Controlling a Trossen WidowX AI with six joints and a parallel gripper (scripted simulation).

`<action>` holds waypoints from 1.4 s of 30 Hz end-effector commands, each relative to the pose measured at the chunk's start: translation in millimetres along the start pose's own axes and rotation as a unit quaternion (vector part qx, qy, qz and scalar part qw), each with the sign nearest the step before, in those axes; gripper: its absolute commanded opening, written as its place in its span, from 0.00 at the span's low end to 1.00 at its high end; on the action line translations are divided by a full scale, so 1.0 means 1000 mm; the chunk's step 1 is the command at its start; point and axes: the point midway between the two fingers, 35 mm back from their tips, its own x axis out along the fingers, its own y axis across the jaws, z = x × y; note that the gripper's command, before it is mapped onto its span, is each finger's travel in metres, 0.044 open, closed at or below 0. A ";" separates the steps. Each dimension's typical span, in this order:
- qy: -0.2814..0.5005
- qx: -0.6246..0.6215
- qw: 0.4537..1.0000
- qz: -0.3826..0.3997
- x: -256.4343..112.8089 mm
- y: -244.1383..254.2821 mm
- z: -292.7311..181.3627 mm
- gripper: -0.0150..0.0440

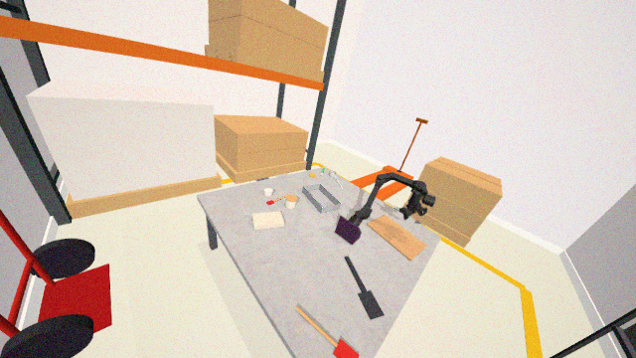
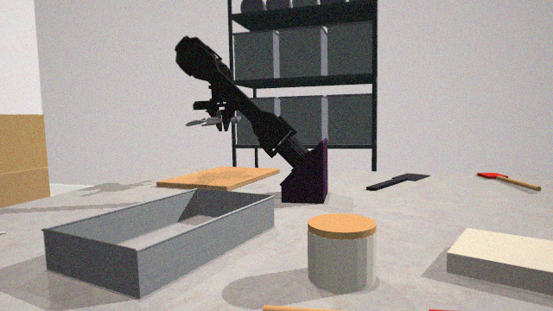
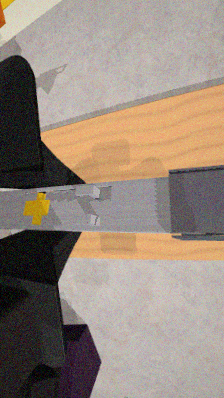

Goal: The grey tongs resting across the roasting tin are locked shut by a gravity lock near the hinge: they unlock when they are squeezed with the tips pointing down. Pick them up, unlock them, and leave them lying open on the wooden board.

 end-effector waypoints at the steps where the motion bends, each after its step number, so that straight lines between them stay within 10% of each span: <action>1: 0.002 0.001 1.000 0.001 0.005 0.000 0.001 0.00; 42: 0.011 -0.015 1.000 0.007 0.071 0.003 0.002 0.00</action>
